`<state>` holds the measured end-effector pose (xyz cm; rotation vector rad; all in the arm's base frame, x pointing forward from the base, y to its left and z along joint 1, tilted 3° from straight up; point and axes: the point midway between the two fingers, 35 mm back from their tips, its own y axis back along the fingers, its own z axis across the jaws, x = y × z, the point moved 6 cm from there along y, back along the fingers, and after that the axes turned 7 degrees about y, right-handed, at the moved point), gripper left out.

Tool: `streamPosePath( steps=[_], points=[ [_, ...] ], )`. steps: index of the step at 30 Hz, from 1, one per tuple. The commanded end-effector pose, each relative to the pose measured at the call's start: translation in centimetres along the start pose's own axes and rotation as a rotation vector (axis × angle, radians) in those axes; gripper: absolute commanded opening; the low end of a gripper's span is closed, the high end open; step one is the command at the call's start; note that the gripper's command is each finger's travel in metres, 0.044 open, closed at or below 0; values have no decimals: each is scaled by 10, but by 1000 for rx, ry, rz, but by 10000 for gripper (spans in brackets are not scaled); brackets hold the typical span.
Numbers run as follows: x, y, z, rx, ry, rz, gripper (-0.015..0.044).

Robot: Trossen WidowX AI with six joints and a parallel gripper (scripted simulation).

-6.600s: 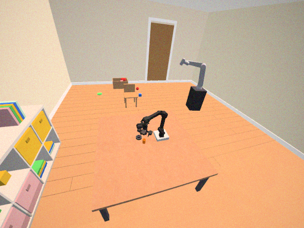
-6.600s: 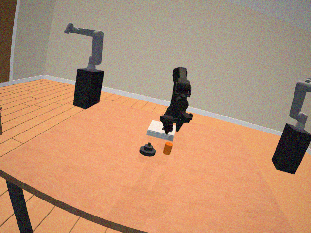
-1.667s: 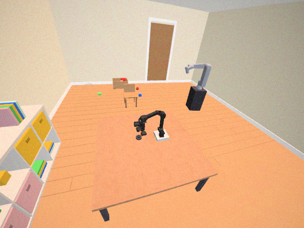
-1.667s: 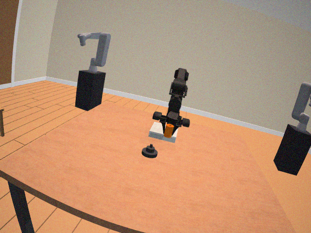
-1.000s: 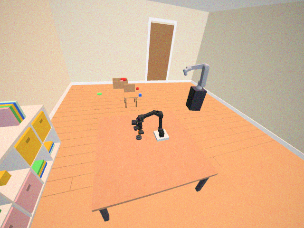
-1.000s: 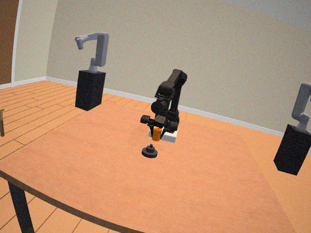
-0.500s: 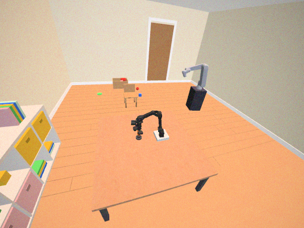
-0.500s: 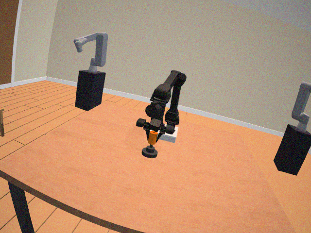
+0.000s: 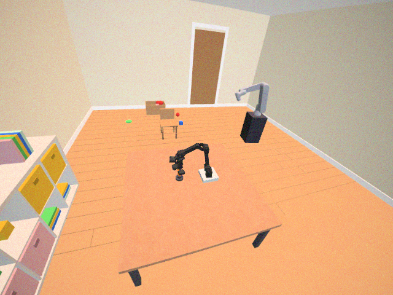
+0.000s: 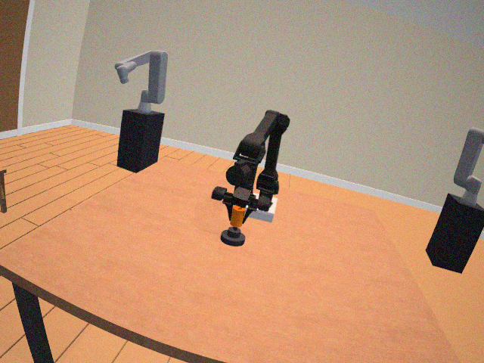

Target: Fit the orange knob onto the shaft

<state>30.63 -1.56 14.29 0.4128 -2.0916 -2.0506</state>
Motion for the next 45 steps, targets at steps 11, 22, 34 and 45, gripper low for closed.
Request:
streamPosePath(
  steps=[11, 22, 34, 45],
  points=[
    [-4, -2, -2, 1, -2, -10, 0],
    [-3, -2, -1, 1, -2, -9, 0],
    [1, 4, 0, 2, 167, -9, 0],
    [0, 1, 0, 2, 208, -9, 0]
  ],
)
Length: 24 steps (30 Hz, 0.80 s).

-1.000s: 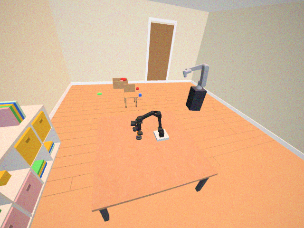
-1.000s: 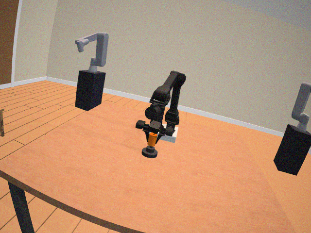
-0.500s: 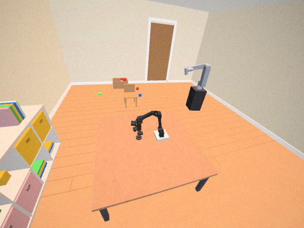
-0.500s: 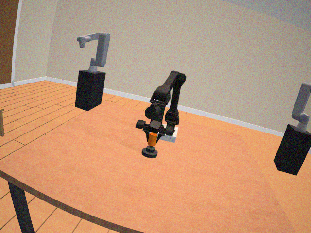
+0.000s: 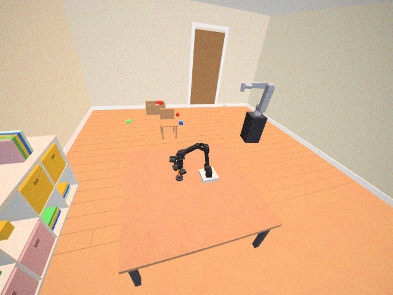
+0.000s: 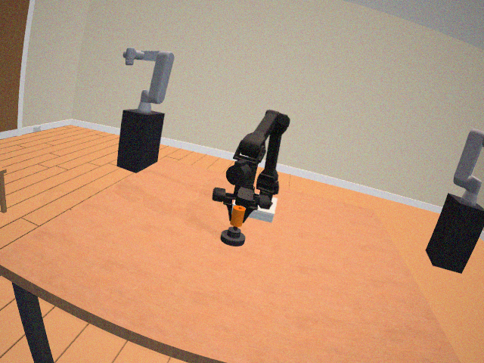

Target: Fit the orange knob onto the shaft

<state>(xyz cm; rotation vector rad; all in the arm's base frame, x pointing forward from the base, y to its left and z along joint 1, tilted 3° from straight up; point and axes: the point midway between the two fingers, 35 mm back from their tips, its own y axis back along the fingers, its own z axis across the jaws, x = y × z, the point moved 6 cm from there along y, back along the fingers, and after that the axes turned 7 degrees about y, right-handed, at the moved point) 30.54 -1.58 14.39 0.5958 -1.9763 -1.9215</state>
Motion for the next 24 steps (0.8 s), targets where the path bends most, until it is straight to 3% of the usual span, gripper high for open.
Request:
streamPosePath(
  steps=[1, 24],
  points=[
    [-1, 0, -1, 1, 8, -5, 0],
    [-2, 1, -1, 1, 8, -5, 0]
  ],
)
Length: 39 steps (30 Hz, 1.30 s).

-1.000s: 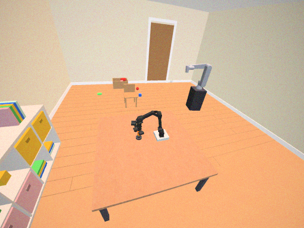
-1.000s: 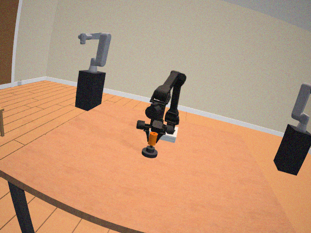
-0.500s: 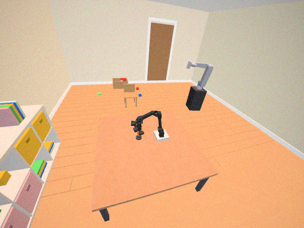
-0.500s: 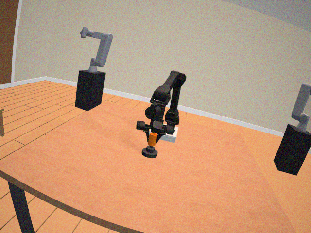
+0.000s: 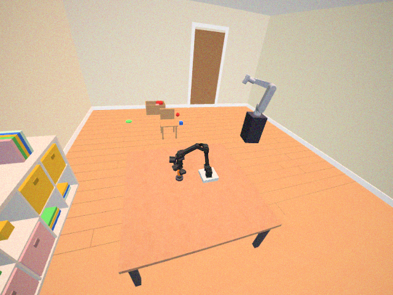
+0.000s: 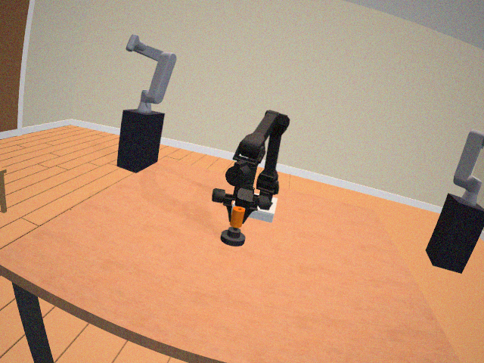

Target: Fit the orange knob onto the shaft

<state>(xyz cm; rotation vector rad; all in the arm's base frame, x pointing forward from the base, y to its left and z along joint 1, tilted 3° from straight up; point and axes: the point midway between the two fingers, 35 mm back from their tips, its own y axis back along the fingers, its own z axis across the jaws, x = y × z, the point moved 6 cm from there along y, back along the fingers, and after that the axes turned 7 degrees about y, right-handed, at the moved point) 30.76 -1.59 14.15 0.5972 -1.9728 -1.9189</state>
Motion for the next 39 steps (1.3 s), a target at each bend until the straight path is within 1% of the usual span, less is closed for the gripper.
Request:
streamPosePath(
  steps=[1, 9, 39],
  points=[
    [0, 4, 0, 2, 4, -7, 0],
    [0, 6, 0, 3, 213, -7, 0],
    [3, -1, 2, 3, 213, -6, 0]
  ],
)
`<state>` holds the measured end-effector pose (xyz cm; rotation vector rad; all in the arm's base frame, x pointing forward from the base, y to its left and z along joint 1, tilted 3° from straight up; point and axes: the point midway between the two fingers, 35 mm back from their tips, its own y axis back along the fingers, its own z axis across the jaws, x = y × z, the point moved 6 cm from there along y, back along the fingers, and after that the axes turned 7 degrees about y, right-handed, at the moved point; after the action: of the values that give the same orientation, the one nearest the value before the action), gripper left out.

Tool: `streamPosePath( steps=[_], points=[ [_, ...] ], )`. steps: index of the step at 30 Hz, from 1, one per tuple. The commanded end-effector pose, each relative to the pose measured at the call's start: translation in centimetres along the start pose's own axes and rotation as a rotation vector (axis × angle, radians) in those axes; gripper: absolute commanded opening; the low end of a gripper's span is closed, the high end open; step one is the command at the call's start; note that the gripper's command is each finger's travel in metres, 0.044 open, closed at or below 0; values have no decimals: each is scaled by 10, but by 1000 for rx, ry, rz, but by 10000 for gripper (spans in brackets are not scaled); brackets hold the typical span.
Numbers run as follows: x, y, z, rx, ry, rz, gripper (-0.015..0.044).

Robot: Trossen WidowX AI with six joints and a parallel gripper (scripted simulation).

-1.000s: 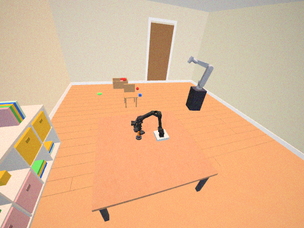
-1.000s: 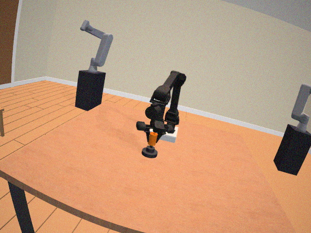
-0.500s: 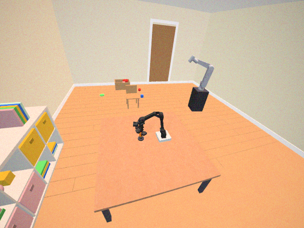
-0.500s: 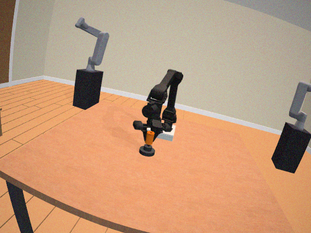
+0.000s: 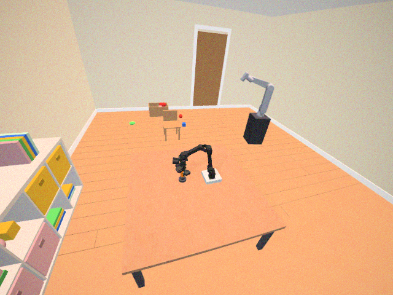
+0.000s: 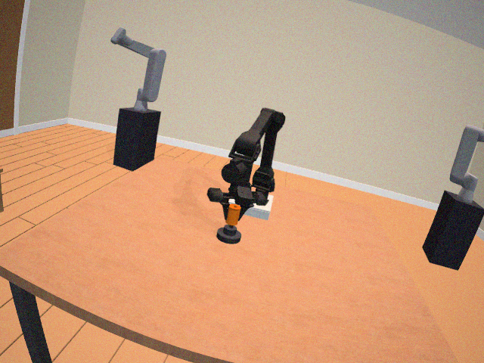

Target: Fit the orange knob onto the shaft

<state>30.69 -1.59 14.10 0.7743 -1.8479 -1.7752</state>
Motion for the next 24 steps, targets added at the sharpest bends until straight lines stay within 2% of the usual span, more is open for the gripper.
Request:
streamPosePath(
  steps=[1, 11, 17, 24],
  points=[
    [2, -1, 2, -3, 4, 1, 0],
    [3, 4, 4, -4, 13, 1, 0],
    [3, 6, 4, -4, 203, 0, 0],
    [2, 4, 2, -4, 213, 0, 0]
  ],
)
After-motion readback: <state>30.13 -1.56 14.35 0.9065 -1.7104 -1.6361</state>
